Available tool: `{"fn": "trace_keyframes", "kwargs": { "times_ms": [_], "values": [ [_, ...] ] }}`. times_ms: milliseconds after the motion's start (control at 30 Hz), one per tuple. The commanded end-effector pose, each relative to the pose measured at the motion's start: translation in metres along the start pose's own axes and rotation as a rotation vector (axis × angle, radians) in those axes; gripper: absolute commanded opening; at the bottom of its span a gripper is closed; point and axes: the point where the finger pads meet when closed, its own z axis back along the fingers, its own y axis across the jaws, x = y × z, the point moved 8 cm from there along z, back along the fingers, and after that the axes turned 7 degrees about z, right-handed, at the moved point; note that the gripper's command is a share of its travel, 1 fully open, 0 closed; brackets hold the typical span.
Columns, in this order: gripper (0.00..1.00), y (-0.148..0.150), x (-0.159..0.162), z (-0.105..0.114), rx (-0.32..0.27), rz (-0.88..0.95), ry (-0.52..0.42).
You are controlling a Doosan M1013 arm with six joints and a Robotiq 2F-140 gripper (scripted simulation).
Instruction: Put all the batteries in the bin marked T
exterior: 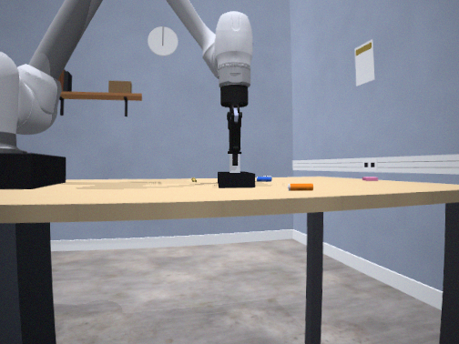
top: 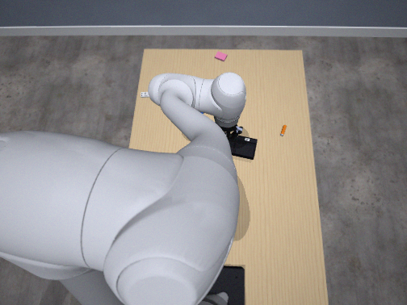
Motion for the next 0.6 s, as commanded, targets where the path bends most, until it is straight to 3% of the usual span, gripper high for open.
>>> {"fn": "trace_keyframes", "kwargs": {
  "times_ms": [0, 567],
  "values": [
    [0.15, 0.000, 0.000, 0.001, 0.000, 0.000, 0.001],
    [0.15, 0.000, 0.000, 0.018, 0.000, 0.000, 0.001]
  ]
}}
